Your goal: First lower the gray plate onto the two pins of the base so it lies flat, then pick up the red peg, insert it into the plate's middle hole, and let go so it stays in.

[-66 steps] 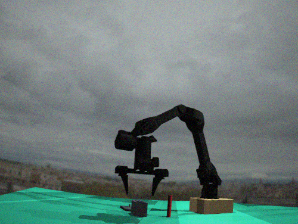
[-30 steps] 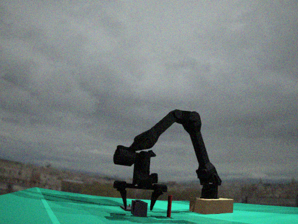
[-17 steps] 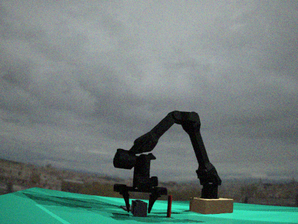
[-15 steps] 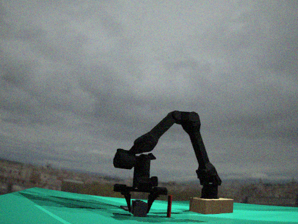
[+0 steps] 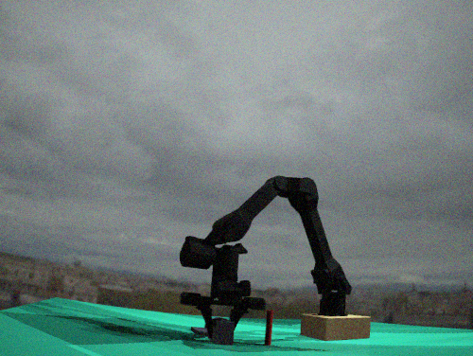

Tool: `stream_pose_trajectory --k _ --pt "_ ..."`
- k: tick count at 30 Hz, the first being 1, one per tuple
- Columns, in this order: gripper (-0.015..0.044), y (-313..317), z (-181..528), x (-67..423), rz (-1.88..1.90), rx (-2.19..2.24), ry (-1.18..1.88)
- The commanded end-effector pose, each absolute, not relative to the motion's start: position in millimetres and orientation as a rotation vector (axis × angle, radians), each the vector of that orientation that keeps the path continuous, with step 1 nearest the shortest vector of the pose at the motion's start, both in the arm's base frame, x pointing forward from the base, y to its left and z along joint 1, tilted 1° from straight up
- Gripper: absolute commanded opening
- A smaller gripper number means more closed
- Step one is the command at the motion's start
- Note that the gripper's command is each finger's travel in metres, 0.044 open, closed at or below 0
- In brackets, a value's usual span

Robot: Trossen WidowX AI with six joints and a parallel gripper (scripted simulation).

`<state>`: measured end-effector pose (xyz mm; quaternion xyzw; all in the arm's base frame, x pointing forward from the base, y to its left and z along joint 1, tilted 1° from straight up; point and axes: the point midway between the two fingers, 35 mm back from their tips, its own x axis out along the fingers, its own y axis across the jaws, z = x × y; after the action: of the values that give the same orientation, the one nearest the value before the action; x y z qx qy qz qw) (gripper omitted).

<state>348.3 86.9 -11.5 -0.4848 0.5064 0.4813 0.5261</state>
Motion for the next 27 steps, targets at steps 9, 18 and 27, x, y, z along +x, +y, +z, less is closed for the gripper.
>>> stream_pose_trajectory --k 9,18,27 --pt "0.0000 88 -7 349 1.154 -1.159 1.209" --pt "0.0000 90 20 351 1.154 -1.159 1.208" --pt "0.0000 91 49 350 1.154 -1.159 1.208"
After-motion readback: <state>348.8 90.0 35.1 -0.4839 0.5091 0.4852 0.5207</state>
